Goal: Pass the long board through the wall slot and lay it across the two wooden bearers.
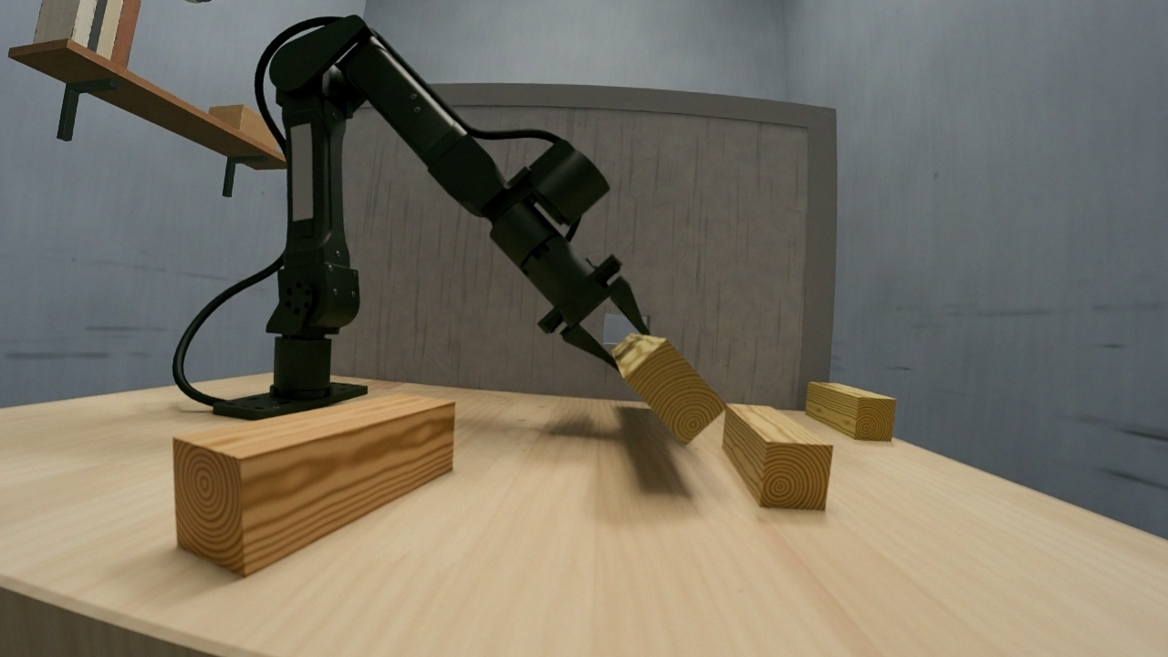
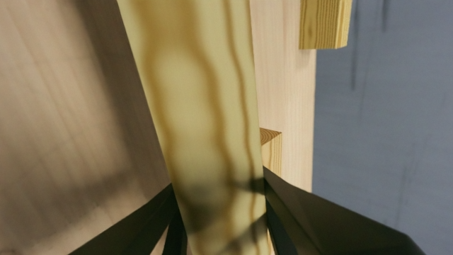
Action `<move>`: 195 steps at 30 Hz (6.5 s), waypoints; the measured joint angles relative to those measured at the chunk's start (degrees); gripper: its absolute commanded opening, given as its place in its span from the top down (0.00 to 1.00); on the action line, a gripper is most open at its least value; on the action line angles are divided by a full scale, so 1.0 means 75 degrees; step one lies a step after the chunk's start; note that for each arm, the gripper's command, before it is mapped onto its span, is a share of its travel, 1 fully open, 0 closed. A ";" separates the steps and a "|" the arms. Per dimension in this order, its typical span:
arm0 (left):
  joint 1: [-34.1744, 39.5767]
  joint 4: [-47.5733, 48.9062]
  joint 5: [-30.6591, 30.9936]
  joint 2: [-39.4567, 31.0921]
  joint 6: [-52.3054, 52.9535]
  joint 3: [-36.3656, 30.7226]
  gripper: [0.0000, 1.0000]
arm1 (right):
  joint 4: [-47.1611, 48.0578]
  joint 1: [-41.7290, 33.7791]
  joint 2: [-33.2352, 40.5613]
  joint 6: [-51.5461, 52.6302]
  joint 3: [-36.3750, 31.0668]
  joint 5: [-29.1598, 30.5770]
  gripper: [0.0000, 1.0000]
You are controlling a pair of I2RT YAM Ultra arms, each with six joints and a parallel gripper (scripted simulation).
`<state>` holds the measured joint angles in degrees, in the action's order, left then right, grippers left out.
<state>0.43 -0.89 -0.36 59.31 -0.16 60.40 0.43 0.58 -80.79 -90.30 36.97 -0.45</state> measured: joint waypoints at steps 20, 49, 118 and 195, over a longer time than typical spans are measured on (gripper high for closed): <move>0.0000 0.0000 0.0000 0.0000 0.0000 0.0000 0.00 | 0.1020 -0.0006 -0.0516 0.0003 -0.0038 -0.0003 1.00; 0.0000 0.0000 0.0000 0.0000 0.0000 0.0000 0.00 | 0.1067 -0.0006 -0.0562 0.0009 -0.0076 0.0012 1.00; 0.0000 0.0000 -0.0003 0.0000 0.0000 0.0000 0.00 | 0.4884 -0.0006 -0.1390 0.0015 -0.1990 0.0020 1.00; 0.0000 0.0000 -0.0003 0.0000 0.0000 0.0000 0.00 | 1.0984 -0.0009 -0.4208 0.0029 -0.3538 0.0038 0.54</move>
<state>0.43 -0.89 -0.38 59.31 -0.16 60.40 82.81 0.51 -112.36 -90.08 10.44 -0.16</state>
